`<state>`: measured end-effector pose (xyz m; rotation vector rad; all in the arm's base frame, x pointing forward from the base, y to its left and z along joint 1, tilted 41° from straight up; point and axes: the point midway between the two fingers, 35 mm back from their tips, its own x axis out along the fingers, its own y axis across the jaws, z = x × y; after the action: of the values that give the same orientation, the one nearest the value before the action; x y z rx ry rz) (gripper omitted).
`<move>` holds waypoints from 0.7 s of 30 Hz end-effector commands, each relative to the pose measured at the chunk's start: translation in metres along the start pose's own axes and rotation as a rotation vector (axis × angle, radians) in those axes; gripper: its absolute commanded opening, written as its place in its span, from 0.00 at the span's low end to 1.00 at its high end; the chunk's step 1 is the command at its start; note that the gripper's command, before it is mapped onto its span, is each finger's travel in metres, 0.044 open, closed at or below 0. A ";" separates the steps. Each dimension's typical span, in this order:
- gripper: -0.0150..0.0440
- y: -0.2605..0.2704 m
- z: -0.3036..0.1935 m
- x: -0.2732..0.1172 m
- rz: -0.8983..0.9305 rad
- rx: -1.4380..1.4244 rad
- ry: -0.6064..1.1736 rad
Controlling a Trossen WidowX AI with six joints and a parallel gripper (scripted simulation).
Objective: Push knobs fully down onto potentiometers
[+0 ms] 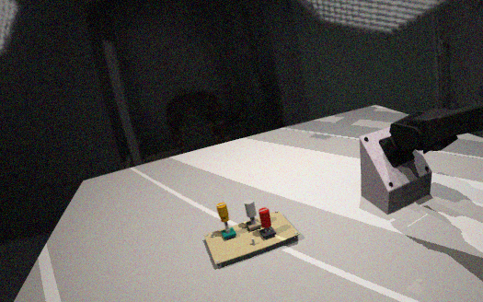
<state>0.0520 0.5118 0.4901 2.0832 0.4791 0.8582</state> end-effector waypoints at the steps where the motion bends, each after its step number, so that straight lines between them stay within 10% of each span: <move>1: 0.25 0.007 0.022 0.016 0.008 -0.047 -0.028; 21: 0.25 -0.010 0.109 0.070 -0.064 -0.395 -0.081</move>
<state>0.1516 0.5030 0.4747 1.8085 0.3303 0.7916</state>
